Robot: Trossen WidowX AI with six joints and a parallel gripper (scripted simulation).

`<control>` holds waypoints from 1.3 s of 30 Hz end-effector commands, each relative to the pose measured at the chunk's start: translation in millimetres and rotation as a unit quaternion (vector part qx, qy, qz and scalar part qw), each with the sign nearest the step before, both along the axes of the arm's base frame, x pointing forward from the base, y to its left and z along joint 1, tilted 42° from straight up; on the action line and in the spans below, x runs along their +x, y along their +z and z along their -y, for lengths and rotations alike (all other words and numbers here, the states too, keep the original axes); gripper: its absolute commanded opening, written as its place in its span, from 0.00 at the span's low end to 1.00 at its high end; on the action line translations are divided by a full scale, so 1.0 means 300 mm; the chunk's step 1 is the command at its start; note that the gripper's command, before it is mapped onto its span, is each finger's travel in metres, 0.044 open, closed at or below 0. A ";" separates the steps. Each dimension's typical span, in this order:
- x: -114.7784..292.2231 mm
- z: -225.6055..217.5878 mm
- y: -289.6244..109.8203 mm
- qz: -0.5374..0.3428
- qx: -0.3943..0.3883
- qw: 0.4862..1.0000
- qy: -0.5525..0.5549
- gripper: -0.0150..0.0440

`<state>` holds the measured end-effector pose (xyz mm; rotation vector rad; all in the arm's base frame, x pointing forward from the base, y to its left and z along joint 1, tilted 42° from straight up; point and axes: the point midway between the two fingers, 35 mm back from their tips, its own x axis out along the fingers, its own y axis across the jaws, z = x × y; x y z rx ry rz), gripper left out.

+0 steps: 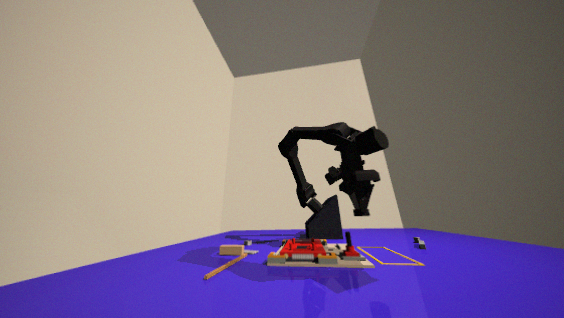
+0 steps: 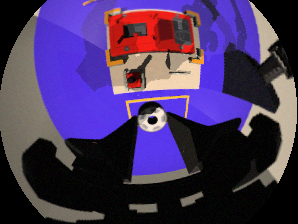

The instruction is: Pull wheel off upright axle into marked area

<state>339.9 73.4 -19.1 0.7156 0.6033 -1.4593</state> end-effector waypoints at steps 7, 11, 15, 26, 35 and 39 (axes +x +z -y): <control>-0.099 -0.126 -0.101 0.002 0.001 1.000 -0.001 0.25; -0.099 -0.124 -0.103 0.002 0.001 1.000 -0.001 0.25; -0.097 -0.100 -0.130 0.002 0.001 1.000 -0.001 0.25; -0.085 -0.019 -0.226 0.003 0.001 1.000 0.000 0.25; -0.085 0.107 -0.357 0.003 -0.001 1.000 -0.001 0.25; -0.086 0.109 -0.359 0.003 -0.001 1.000 -0.001 0.25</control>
